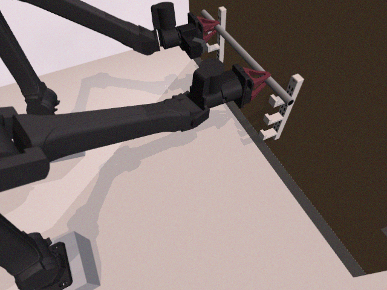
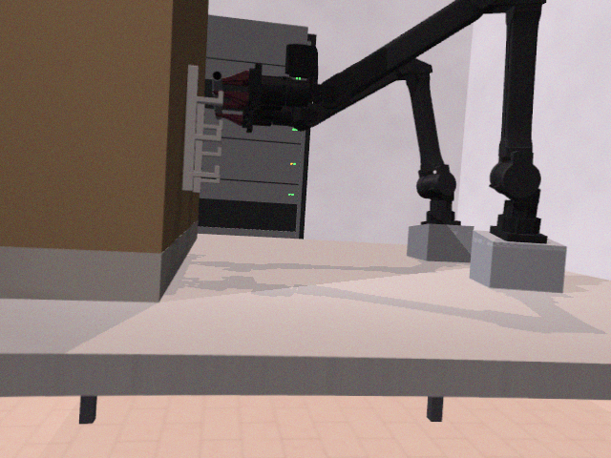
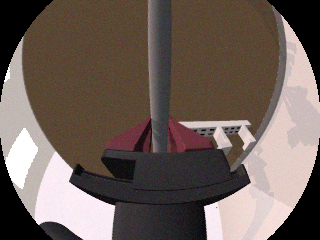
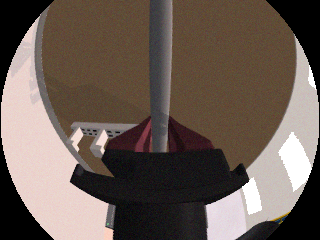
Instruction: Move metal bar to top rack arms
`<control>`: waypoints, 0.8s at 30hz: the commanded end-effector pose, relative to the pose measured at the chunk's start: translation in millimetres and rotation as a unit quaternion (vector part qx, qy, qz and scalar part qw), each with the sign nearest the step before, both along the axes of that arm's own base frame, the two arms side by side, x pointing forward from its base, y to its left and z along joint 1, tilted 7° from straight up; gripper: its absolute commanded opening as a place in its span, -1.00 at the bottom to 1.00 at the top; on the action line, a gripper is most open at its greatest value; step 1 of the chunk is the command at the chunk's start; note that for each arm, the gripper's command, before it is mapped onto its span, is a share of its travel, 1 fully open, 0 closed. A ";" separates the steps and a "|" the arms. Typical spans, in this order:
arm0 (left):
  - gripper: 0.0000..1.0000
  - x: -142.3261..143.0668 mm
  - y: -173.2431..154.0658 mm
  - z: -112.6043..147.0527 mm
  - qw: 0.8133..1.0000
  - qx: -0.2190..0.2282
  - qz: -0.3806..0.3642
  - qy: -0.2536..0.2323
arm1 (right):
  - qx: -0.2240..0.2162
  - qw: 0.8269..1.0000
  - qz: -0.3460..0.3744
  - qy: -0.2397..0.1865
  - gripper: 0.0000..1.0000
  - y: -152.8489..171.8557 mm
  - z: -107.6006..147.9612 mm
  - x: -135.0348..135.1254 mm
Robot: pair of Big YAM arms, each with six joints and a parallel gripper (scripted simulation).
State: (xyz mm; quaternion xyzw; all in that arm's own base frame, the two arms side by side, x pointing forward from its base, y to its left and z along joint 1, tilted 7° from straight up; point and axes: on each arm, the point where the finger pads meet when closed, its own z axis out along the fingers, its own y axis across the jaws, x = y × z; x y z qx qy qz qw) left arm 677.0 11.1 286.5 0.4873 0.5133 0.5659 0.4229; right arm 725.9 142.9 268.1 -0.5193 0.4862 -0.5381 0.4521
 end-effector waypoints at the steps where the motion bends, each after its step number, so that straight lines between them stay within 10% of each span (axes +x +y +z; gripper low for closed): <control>1: -1.00 18.0 3.1 36.7 1.000 0.000 0.001 -0.031 | 0.013 0.999 -0.001 -0.046 -1.00 -0.2 55.1 18.0; 24: -1.00 33.2 5.6 36.5 1.000 0.000 0.001 -0.031 | 0.013 0.999 -0.001 -0.046 -1.00 -1.1 55.3 33.3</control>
